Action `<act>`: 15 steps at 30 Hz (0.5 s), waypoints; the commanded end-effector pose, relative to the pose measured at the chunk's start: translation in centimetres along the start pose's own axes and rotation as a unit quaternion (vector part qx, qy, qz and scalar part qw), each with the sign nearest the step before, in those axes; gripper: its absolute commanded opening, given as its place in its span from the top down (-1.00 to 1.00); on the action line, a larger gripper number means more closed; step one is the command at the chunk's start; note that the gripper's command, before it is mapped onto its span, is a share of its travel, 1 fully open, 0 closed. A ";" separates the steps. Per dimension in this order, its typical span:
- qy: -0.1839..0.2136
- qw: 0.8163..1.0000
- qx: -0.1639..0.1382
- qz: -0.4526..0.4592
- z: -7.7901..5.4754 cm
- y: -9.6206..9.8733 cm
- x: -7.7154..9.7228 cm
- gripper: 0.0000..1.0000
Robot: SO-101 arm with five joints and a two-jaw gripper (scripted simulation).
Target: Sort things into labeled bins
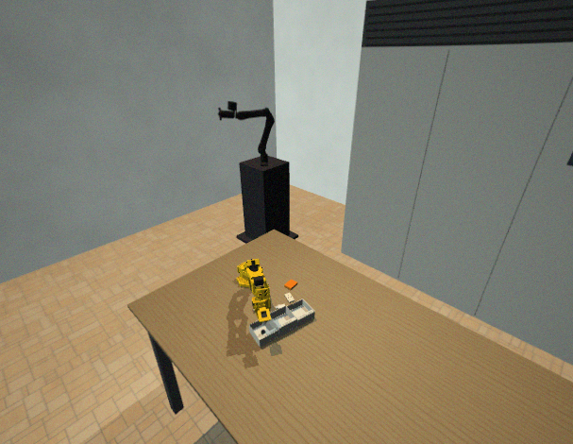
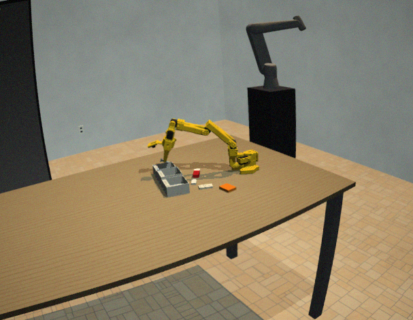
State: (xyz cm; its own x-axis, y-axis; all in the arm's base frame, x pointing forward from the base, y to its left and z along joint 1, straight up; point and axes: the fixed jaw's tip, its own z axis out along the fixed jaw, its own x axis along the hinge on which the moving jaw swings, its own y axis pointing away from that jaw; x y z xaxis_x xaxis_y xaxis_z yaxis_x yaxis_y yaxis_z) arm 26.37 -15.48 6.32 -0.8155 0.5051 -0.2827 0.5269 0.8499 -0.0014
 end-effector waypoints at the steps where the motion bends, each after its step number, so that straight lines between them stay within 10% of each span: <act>1: -0.035 0.999 0.001 0.000 -1.1 -0.2 -1.0 1.00; 15: -0.008 1.000 0.000 0.000 -0.4 -0.2 -0.3 1.00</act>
State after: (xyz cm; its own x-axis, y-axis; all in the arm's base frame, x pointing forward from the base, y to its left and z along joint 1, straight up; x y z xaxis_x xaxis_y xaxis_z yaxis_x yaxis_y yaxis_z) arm 26.16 -15.35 5.61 -0.8226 0.5096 -0.2522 0.5269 0.8499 -0.0014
